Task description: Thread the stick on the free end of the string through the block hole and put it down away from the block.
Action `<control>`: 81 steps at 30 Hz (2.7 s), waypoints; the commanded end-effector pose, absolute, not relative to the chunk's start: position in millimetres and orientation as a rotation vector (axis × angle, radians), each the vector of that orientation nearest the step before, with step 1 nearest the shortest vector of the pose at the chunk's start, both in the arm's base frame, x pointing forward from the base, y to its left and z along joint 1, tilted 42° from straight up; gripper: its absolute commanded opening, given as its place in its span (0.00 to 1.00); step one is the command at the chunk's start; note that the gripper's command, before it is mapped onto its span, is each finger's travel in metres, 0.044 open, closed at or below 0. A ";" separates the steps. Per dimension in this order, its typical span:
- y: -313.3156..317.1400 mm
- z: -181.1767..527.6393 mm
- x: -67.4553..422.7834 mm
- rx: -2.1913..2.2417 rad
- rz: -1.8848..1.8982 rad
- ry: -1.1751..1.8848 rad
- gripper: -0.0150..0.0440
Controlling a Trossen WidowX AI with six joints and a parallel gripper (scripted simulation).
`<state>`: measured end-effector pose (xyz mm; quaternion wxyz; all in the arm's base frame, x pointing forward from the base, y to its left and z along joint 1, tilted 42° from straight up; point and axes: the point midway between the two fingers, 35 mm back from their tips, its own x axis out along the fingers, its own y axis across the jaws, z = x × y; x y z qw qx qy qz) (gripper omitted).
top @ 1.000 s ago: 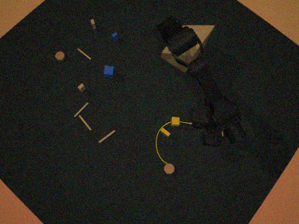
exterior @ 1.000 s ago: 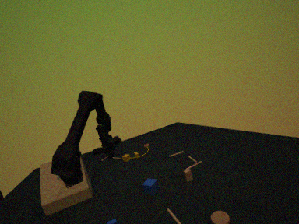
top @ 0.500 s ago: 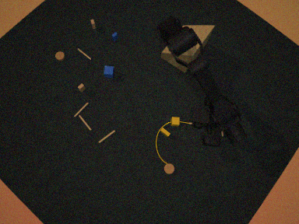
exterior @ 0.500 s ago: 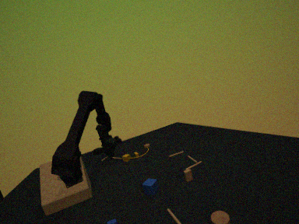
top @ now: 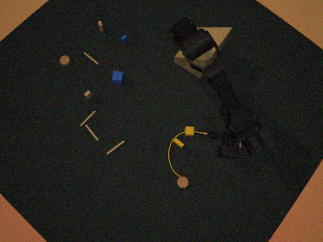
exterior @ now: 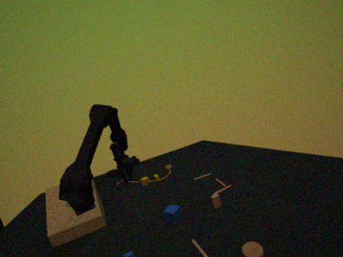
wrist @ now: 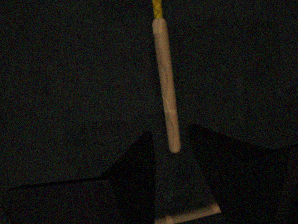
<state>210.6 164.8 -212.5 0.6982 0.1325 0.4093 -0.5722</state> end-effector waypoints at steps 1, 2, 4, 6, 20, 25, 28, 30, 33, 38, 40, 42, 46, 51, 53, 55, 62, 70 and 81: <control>171.6 -205.3 210.5 0.294 -1.281 0.918 0.61; 180.4 -196.2 211.8 0.295 -1.279 0.918 0.61; 202.8 -170.3 213.5 0.297 -1.276 0.916 0.61; 215.5 -153.6 213.3 0.298 -1.274 0.916 0.61; 221.9 -147.5 215.4 0.300 -1.263 0.912 0.97; 234.3 -132.1 215.9 0.300 -1.264 0.913 1.00; 234.3 -132.1 215.9 0.300 -1.264 0.913 1.00; 234.3 -132.1 215.9 0.300 -1.264 0.913 1.00; 230.2 -135.2 215.2 0.285 -1.265 0.908 1.00; 230.2 -135.2 215.2 0.285 -1.265 0.908 1.00; 230.2 -135.2 215.2 0.285 -1.265 0.908 1.00; 230.2 -135.2 215.2 0.285 -1.265 0.908 1.00; 230.2 -135.2 215.2 0.285 -1.265 0.908 1.00; 230.2 -135.2 215.2 0.285 -1.265 0.908 1.00; 230.2 -135.2 215.2 0.285 -1.265 0.908 1.00; 230.2 -135.2 215.2 0.285 -1.265 0.908 1.00; 230.2 -135.2 215.2 0.285 -1.265 0.908 1.00; 230.2 -135.2 215.2 0.285 -1.265 0.908 1.00; 230.2 -135.2 215.2 0.285 -1.265 0.908 1.00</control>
